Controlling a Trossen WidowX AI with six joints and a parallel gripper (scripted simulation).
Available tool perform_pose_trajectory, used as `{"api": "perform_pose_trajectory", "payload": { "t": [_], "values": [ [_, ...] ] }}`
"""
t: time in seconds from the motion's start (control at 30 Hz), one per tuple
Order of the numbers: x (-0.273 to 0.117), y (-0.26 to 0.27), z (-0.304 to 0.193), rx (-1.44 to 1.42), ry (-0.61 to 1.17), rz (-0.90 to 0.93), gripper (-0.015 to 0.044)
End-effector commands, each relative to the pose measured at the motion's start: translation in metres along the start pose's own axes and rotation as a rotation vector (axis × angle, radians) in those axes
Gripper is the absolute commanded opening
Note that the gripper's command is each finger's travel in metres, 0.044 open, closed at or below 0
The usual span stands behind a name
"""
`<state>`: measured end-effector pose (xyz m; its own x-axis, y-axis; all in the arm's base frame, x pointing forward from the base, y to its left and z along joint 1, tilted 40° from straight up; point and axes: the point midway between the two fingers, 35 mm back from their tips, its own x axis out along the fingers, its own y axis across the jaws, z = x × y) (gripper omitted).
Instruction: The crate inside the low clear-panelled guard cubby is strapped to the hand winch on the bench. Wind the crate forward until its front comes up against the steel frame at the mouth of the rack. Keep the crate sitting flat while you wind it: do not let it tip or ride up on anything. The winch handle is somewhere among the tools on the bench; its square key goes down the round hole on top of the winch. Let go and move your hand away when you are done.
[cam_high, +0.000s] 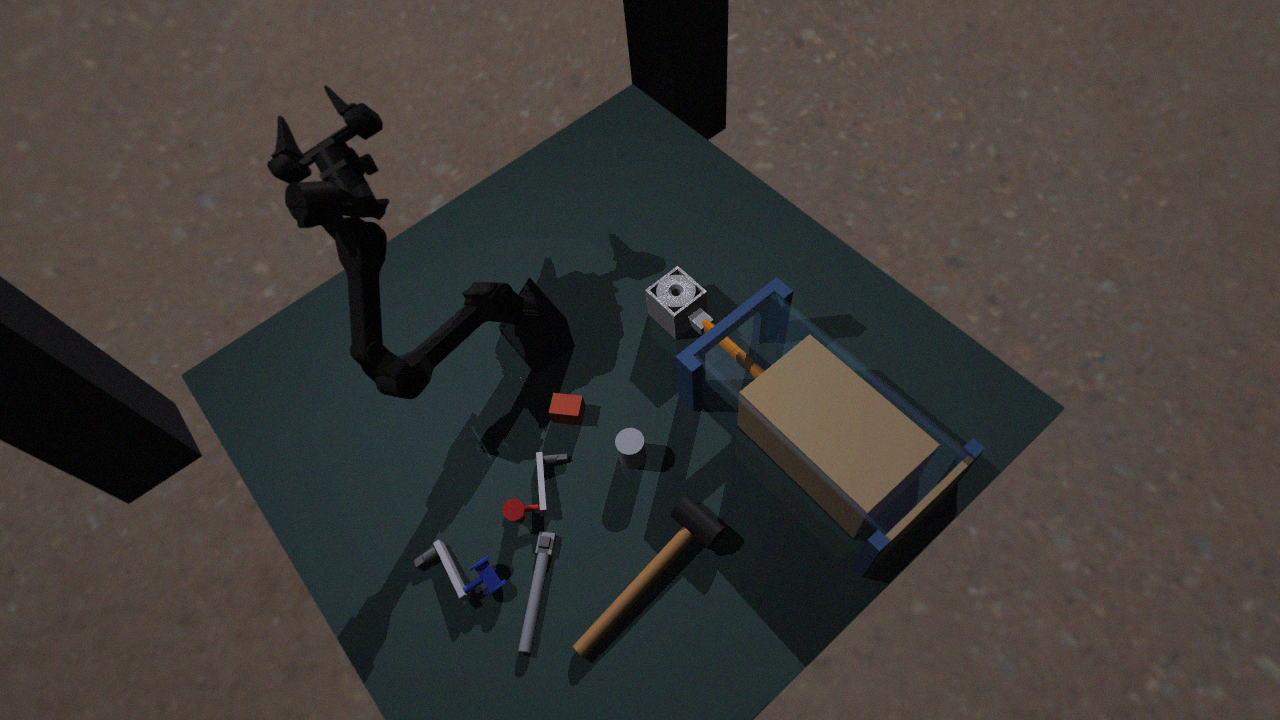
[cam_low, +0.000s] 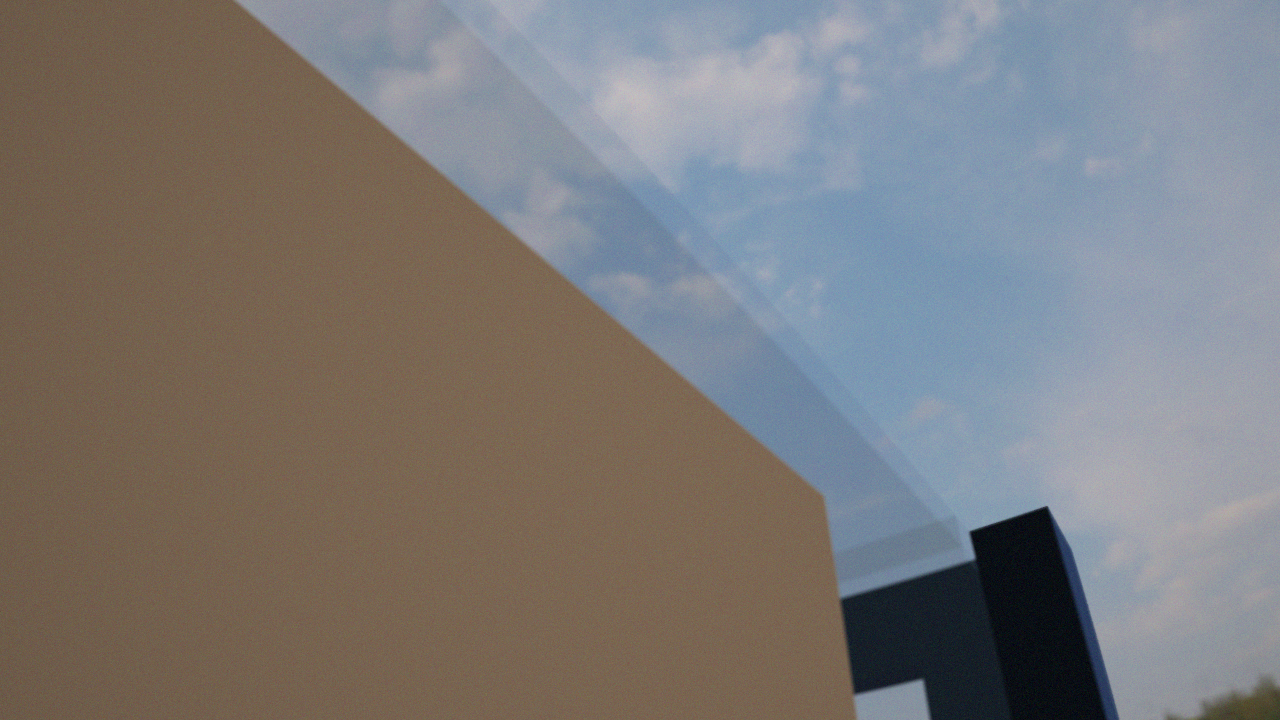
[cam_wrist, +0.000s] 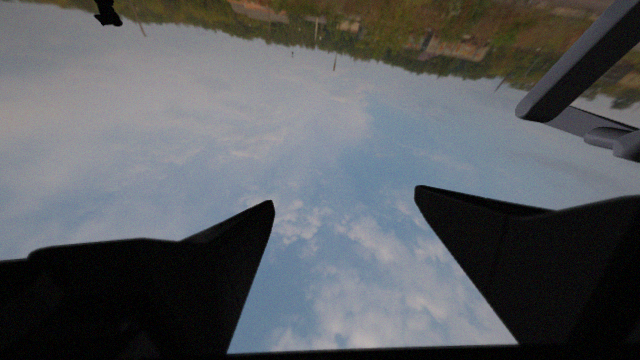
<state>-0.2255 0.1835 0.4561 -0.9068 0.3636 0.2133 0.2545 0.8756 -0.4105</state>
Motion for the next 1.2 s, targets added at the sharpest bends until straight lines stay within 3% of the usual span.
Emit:
{"api": "perform_pose_trajectory", "payload": {
  "t": [0.0,0.3,0.63,0.9,1.17],
  "values": [
    [-0.006,0.047,-0.011,0.018,0.032,0.185,0.0440],
    [-0.069,0.175,-0.032,0.083,0.115,0.703,0.0440],
    [-0.204,0.275,-0.042,0.203,0.243,1.266,0.0440],
    [-0.337,0.302,-0.030,0.343,0.343,1.700,0.0440],
    [-0.465,0.280,0.000,0.528,0.440,2.096,0.0440]
  ]
}}
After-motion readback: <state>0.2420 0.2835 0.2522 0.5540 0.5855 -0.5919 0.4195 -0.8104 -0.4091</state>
